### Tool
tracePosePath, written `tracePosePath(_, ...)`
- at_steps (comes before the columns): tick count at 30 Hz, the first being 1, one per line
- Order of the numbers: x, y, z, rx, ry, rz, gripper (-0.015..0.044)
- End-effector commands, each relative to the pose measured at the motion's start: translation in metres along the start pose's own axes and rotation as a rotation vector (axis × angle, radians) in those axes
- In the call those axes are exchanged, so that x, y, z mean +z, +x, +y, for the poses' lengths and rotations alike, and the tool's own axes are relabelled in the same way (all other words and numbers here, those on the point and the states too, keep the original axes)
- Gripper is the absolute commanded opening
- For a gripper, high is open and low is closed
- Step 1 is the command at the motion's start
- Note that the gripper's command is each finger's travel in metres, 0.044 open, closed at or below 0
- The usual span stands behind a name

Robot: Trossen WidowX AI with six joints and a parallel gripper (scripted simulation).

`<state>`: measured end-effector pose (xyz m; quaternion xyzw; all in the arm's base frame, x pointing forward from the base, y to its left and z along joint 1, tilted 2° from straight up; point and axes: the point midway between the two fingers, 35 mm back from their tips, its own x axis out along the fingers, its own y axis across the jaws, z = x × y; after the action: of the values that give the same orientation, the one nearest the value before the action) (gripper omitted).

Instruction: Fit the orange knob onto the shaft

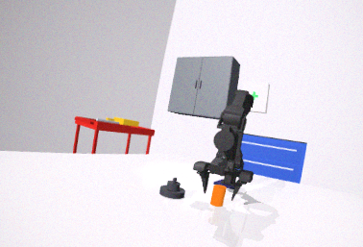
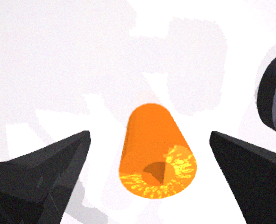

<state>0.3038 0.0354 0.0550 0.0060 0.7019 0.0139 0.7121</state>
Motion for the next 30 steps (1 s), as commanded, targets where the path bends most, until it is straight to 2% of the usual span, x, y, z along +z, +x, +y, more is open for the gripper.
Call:
tracePosePath(1,-0.001,0.008,-0.001,-0.003,0.004,0.002,0.044)
tracePosePath(9,-0.002,0.018,-0.001,-0.003,0.004,0.002,0.044)
tracePosePath(19,-0.002,0.018,-0.001,-0.003,0.004,0.002,0.0178)
tracePosePath(25,-0.002,0.018,-0.001,-0.003,0.004,0.002,0.0138)
tracePosePath(30,0.005,0.013,-0.008,-0.034,0.051,-0.018,0.0006)
